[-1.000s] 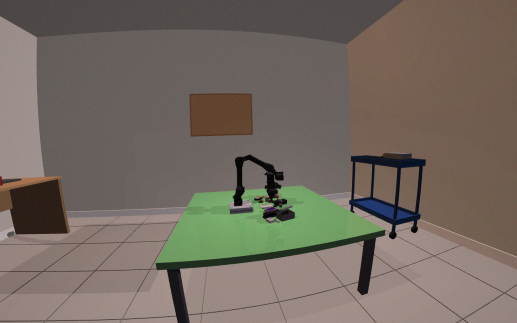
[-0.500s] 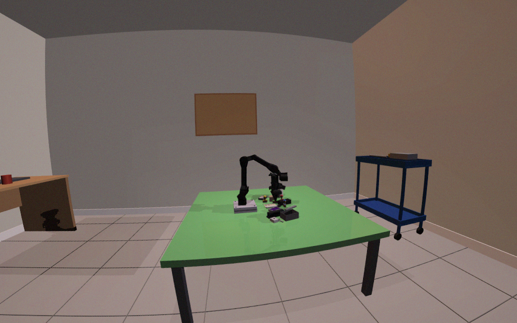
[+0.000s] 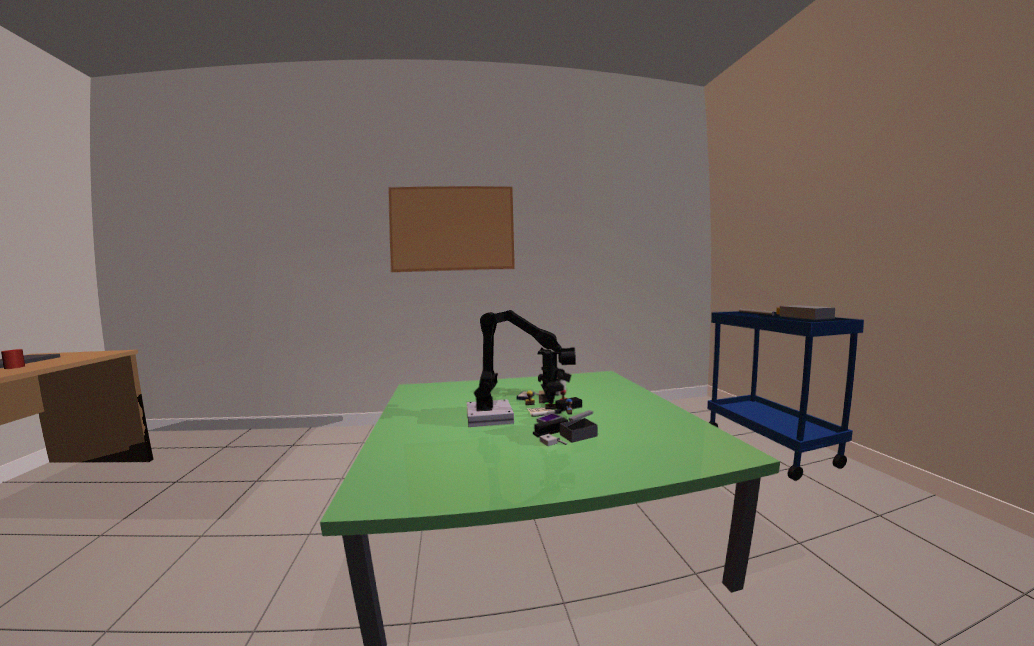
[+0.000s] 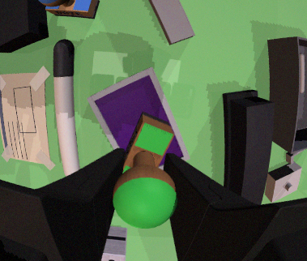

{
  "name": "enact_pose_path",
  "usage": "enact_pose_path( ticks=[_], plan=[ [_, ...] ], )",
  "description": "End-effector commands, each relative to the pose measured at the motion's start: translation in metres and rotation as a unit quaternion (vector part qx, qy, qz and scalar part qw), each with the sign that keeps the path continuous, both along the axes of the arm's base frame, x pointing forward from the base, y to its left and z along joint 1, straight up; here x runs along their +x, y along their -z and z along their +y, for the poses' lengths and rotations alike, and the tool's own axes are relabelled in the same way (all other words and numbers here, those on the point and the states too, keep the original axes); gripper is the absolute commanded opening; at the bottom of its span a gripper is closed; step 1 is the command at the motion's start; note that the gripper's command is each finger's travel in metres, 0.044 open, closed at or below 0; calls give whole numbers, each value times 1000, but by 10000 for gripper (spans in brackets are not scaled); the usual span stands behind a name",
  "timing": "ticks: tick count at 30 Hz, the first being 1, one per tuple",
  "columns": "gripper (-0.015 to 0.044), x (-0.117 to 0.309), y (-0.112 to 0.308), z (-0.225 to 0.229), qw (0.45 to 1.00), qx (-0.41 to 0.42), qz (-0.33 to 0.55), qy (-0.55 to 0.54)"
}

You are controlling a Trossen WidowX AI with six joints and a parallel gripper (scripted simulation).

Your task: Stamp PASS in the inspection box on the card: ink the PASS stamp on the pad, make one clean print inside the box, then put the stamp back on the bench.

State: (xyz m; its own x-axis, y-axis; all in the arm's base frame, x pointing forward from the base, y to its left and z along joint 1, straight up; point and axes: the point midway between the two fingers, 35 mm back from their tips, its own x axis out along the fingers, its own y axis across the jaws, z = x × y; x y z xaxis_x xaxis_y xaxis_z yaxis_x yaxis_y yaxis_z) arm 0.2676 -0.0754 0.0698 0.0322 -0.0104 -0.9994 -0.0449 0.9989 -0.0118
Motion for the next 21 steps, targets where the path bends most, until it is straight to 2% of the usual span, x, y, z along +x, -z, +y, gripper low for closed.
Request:
enact_pose_path(
  ticks=[1, 21],
  plan=[
    [0, -2, 5, 0, 1000, -1, 4, 2],
    [0, -2, 18, 0, 1000, -1, 4, 1]
  ],
)
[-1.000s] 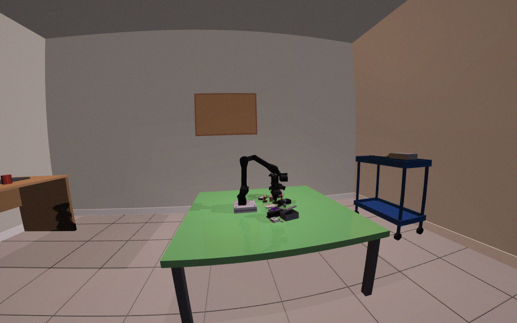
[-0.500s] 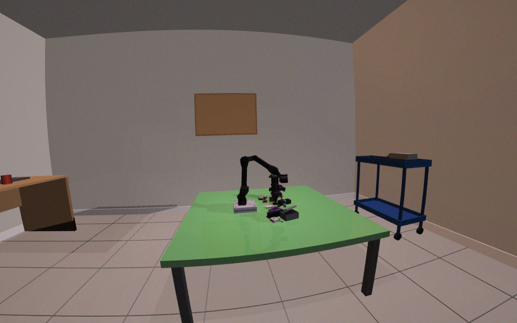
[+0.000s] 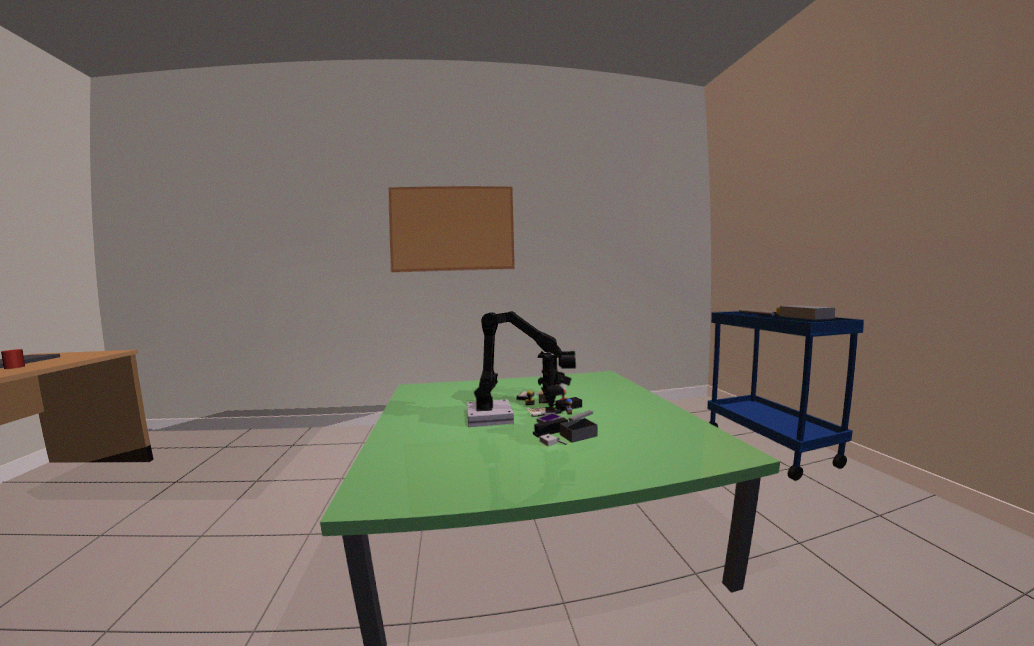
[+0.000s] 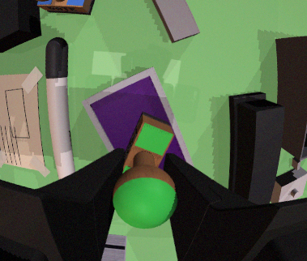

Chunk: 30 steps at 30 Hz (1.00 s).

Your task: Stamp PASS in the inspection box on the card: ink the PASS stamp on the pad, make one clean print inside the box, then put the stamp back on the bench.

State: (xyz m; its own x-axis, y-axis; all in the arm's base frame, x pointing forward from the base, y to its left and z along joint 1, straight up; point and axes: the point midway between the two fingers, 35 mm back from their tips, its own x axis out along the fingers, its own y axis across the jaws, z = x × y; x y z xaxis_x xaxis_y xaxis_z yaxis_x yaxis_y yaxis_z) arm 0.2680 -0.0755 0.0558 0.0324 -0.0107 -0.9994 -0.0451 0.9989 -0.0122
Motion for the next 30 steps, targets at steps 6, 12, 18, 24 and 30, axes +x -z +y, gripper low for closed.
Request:
enact_pose_path(
  ticks=[6, 12, 18, 24, 30],
  plan=[
    [0, -2, 8, 0, 1000, -1, 4, 1],
    [0, -2, 12, 0, 1000, -1, 4, 1],
    [0, -3, 16, 0, 1000, -1, 4, 1],
    [0, -3, 19, 1, 1000, -1, 4, 0],
    [0, -3, 22, 1, 1000, -1, 4, 0]
  ],
)
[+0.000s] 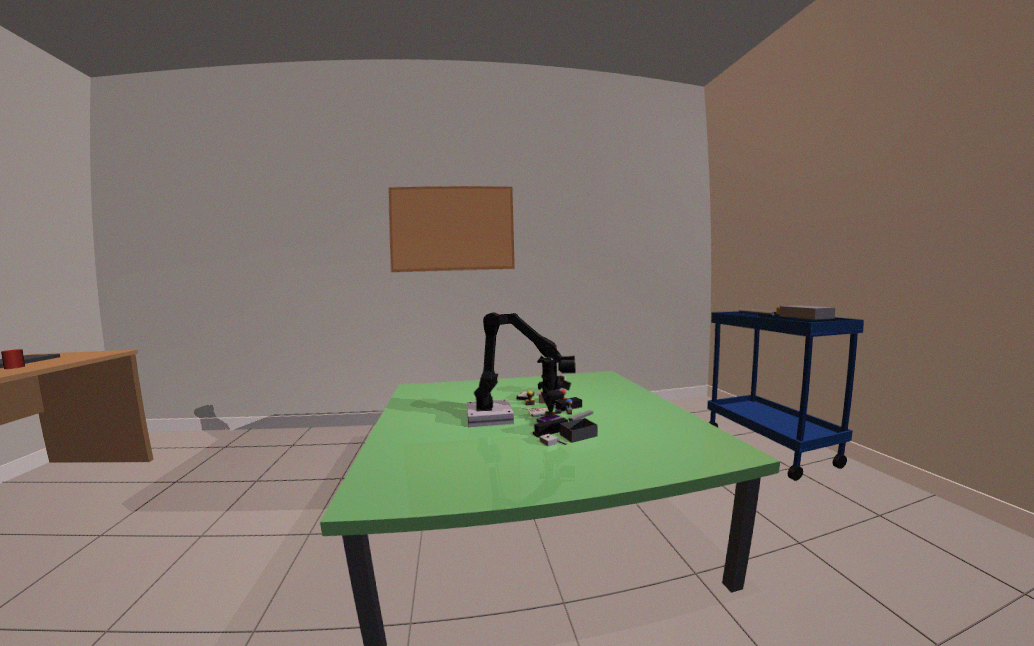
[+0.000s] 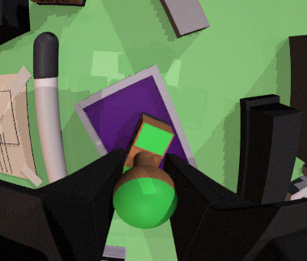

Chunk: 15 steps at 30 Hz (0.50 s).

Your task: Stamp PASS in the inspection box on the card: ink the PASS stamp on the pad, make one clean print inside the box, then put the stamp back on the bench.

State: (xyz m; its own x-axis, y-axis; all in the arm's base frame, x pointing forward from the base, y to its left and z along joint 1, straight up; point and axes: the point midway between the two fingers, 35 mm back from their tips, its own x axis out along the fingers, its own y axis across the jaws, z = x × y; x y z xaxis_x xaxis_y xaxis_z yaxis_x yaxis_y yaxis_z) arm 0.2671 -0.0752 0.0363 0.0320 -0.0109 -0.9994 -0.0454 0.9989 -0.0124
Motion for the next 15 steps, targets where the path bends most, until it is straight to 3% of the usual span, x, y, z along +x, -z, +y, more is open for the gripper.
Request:
enact_pose_path(
  ticks=[1, 15],
  plan=[
    [0, -2, 3, 0, 1000, -1, 4, 0],
    [0, -2, 5, 0, 1000, -1, 4, 0]
  ],
)
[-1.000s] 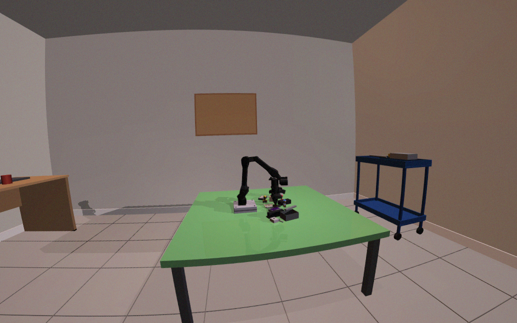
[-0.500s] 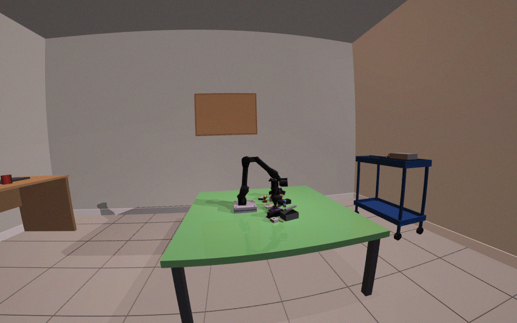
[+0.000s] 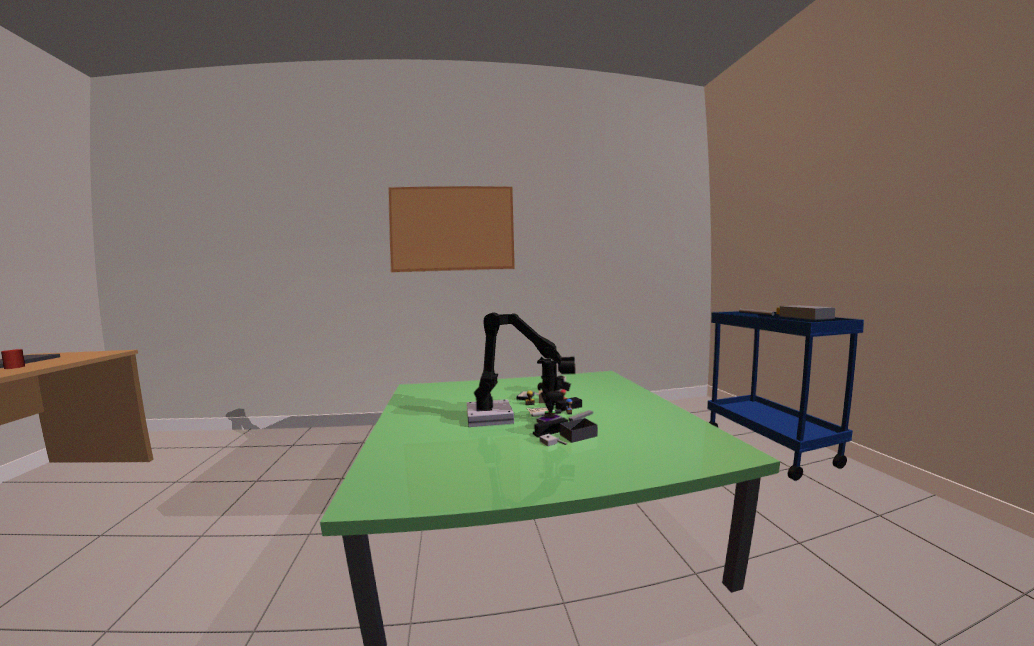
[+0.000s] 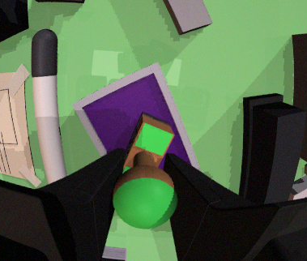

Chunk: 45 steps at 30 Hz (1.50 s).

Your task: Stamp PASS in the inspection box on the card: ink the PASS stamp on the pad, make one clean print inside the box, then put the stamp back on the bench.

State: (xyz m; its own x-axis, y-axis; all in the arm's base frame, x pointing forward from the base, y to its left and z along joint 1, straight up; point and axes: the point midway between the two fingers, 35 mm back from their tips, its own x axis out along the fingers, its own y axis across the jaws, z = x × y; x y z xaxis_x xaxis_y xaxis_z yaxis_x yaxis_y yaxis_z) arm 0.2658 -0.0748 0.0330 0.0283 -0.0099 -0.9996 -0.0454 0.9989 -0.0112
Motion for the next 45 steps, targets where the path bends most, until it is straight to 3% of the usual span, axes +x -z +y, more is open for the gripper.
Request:
enact_pose_path(
  ticks=[1, 45],
  plan=[
    [0, -1, 2, 0, 1000, -1, 2, 0],
    [0, -1, 6, 0, 1000, -1, 2, 0]
  ],
)
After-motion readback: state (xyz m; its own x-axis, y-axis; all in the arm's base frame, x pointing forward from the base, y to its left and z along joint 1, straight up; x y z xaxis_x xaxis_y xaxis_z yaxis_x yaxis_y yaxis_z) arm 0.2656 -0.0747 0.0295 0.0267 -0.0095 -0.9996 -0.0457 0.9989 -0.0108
